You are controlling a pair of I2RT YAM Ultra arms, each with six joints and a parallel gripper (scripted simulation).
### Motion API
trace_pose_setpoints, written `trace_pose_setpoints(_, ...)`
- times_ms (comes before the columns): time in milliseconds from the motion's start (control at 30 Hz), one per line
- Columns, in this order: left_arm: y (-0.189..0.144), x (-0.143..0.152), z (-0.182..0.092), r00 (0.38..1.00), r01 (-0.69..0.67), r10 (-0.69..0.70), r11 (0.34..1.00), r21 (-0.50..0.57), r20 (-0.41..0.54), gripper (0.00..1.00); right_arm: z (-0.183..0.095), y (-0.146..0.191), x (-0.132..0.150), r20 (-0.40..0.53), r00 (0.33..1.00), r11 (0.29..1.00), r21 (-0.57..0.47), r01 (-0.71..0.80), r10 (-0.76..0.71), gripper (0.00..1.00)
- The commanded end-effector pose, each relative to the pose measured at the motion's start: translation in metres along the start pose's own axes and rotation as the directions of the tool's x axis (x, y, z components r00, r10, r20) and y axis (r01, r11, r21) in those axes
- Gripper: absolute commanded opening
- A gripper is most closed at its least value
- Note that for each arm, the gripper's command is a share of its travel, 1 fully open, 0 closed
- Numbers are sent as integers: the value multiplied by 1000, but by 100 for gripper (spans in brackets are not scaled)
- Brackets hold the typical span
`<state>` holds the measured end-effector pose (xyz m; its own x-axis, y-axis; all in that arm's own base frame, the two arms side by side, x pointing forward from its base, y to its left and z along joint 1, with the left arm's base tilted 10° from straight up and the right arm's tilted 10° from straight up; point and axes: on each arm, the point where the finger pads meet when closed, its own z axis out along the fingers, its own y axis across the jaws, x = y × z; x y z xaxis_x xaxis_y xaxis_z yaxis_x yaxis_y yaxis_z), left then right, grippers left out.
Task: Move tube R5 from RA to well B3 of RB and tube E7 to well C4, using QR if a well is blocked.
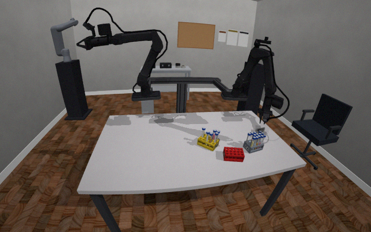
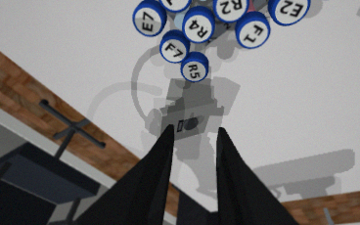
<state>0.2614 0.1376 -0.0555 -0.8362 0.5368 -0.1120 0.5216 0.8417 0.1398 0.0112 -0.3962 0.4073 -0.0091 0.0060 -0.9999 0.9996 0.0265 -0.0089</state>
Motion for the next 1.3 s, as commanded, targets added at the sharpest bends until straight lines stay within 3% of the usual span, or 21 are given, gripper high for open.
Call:
trace_pose_setpoints(0,16,4,-1,999,-45,44,999,14,20,30,-12,-8,-25,50,999,1000,22,-9,8,0)
trace_pose_setpoints(567,3,0,-5,998,-50,50,999,5,28,30,-12,-8,-25,50,999,1000,22,-9,8,0)
trace_pose_setpoints(667,-4,3,10,999,-49,49,998,32,15,30,-12,-8,-25,50,999,1000,22,-9,8,0)
trace_pose_setpoints(1267,13,-7,34,998,-51,51,999,-6,27,30,-12,-8,-25,50,999,1000,22,-9,8,0)
